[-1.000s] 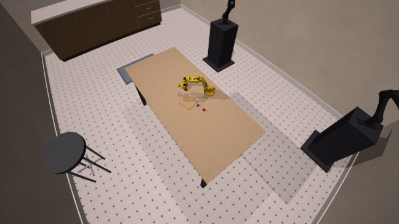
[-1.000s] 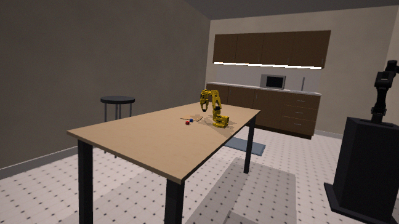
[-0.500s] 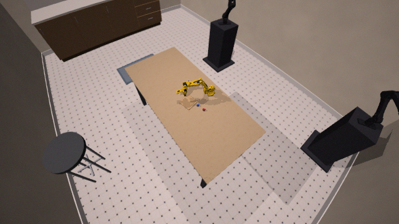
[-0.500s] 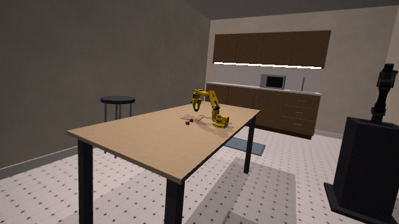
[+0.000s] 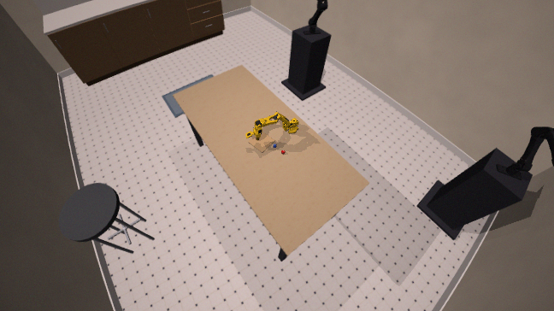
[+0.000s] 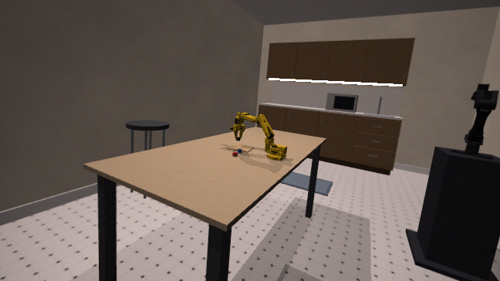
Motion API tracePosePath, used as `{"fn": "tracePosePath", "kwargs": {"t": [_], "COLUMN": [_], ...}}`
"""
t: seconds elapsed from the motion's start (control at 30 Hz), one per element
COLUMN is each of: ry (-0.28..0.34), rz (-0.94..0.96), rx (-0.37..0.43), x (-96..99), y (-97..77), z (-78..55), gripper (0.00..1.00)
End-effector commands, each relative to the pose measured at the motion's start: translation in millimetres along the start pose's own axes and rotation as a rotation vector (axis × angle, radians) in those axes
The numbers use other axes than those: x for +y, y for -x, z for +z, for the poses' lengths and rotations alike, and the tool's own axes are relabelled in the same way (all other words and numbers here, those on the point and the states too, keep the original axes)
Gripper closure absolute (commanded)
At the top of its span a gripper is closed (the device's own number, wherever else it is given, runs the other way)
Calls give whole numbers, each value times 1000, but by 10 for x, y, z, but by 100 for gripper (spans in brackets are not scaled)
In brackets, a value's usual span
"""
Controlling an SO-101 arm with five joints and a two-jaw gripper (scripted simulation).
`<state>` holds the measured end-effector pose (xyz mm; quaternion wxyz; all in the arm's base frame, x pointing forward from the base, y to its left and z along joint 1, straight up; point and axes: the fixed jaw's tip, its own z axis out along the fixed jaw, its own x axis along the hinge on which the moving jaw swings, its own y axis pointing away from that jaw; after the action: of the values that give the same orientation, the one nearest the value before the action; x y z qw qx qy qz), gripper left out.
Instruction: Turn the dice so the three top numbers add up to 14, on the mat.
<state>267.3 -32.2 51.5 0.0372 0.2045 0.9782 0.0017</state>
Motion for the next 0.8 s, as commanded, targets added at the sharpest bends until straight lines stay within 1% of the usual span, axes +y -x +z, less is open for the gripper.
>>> {"fn": "tracePosePath", "kwargs": {"t": [0.0,0.47,0.5,0.77], "ry": [16,16,20,20], "rz": [-14,-14,-46,-46], "rx": [-51,-51,-59,-59], "x": [47,47,105,105], "y": [60,60,54,54], "z": [-106,-106,-119,-119], "gripper": [100,100,100,100]}}
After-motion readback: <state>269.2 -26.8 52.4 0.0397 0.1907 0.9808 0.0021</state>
